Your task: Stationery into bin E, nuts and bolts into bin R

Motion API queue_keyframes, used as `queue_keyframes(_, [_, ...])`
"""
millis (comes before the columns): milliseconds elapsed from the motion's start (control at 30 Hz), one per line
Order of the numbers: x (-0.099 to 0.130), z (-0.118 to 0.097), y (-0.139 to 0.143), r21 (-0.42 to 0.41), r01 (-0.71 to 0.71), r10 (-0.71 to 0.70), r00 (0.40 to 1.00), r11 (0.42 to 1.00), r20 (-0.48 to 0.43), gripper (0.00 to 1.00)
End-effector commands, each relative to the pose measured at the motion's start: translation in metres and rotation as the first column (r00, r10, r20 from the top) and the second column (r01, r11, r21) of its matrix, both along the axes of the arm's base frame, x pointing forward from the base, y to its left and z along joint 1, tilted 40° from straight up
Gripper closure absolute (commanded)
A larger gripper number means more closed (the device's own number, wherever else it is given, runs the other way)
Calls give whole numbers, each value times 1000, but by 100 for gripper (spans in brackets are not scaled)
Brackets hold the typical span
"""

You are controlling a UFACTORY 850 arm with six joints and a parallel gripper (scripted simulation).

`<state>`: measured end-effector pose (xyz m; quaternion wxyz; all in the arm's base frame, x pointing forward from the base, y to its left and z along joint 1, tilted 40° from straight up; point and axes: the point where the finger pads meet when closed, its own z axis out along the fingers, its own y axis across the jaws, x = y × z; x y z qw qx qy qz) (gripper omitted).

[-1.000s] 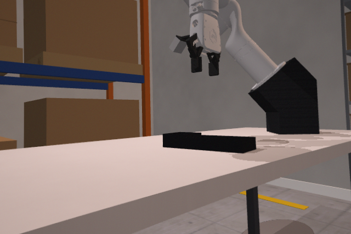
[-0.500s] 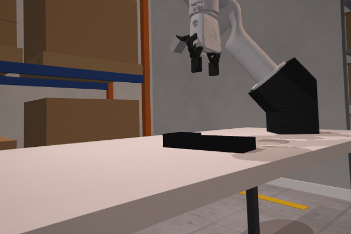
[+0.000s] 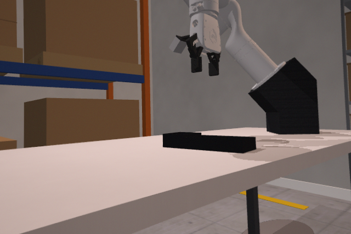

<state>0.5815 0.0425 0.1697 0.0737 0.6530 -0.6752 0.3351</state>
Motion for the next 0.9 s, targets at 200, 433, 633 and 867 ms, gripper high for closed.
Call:
queue_keyframes(200, [0,1,1,0,-1,1,1000,1000,1,0])
queue_keyframes(433, [0,1,1,0,-1,1,1000,1000,1,0])
queue_keyframes(633, [0,1,1,0,-1,1,1000,1000,1,0])
queue_keyframes(867, [0,1,1,0,-1,1,1000,1000,1,0])
